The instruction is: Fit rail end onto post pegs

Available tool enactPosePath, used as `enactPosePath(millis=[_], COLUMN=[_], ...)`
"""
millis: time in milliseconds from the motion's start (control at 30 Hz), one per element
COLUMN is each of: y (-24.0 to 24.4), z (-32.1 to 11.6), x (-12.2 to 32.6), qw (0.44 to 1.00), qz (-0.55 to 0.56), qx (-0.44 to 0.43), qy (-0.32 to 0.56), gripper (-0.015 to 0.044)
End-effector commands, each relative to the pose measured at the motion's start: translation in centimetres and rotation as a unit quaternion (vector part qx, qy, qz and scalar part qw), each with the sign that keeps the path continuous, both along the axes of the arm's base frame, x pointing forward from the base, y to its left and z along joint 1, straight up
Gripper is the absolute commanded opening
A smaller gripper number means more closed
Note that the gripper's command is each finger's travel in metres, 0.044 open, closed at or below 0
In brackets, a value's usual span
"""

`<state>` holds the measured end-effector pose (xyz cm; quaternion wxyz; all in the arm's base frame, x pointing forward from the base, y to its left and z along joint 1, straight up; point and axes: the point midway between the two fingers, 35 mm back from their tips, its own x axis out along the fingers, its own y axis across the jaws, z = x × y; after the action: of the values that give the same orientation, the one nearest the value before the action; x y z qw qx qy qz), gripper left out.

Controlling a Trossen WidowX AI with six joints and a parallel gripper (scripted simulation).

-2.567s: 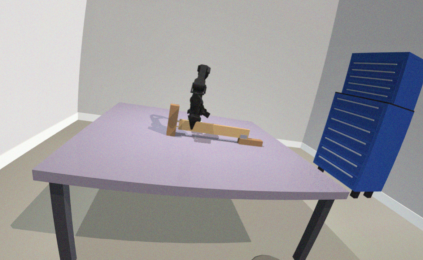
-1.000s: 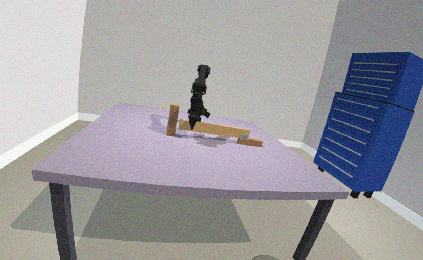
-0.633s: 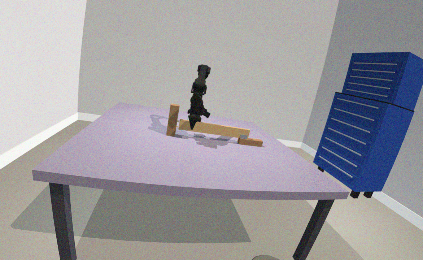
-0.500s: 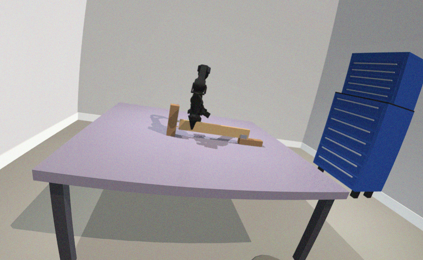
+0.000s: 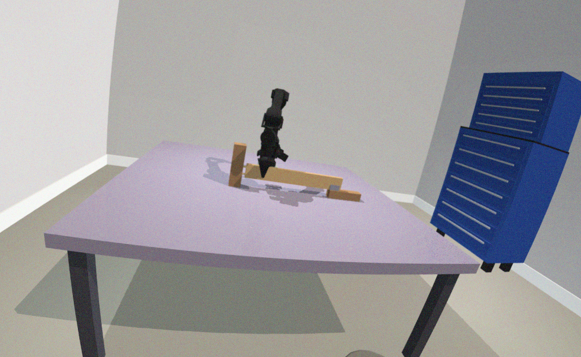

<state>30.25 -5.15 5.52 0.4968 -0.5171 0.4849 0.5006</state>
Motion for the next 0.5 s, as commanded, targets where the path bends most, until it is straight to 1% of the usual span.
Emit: enactPosePath(millis=[0, 467], y=[-0.26, -0.70], z=[0.06, -0.02], x=[0.03, 0.03], qw=[1.000, 1.000], qz=[0.000, 0.000], qx=[0.000, 0.000], qy=[0.000, 0.000], gripper=[0.0000, 0.0000])
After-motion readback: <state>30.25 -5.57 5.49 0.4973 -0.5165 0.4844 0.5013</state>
